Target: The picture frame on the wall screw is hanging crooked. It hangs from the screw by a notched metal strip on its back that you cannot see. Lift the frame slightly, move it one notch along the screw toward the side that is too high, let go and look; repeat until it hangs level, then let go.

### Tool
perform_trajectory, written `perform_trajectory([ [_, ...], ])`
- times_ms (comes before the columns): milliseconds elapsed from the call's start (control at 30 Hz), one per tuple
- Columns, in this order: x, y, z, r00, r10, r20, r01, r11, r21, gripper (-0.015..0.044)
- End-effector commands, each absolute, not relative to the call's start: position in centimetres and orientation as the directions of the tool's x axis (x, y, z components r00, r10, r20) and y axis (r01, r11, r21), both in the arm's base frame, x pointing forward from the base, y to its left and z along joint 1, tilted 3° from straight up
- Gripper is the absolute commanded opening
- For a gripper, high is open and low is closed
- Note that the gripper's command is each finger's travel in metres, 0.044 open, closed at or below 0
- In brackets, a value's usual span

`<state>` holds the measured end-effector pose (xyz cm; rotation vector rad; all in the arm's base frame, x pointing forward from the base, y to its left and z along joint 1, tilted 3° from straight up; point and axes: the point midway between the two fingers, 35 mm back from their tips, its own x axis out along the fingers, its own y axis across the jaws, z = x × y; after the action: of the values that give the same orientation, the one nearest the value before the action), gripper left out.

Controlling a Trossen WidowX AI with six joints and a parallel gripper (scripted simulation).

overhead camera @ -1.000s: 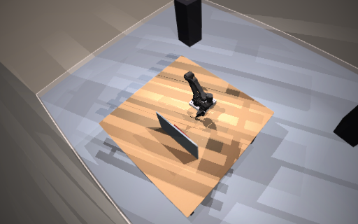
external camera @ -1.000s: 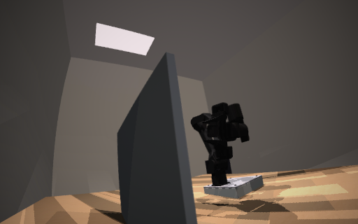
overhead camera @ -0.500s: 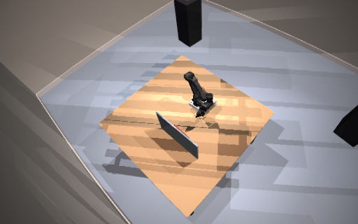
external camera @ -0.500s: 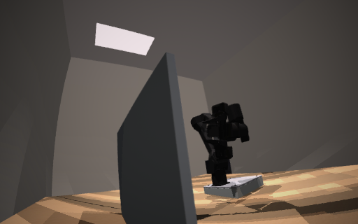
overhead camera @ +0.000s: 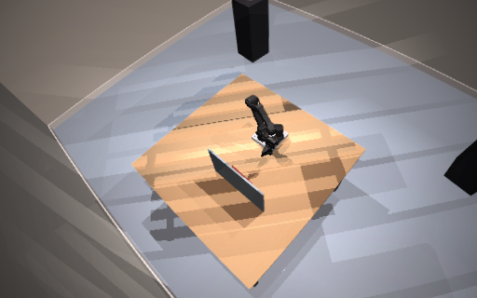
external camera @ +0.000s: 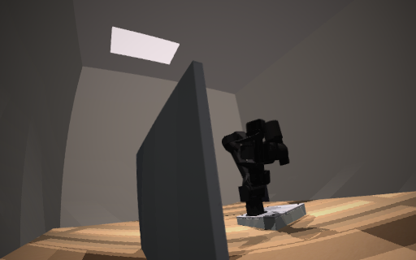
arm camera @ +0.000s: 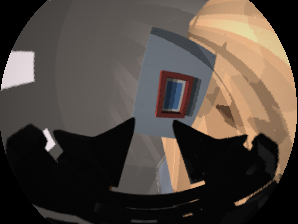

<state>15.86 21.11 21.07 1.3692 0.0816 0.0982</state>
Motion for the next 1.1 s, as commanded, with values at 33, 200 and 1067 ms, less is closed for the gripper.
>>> perform_trajectory([
  [33, 18.5, 21.4, 19.5, 0.992, 0.123, -0.002, -0.025, 0.216, 0.976, 0.026],
  [200, 22.5, 20.5, 17.3, 0.995, 0.101, 0.005, -0.024, 0.186, 0.982, 0.026],
  [1067, 26.2, 21.1, 17.5, 0.995, 0.1, 0.009, -0.027, 0.184, 0.982, 0.026],
])
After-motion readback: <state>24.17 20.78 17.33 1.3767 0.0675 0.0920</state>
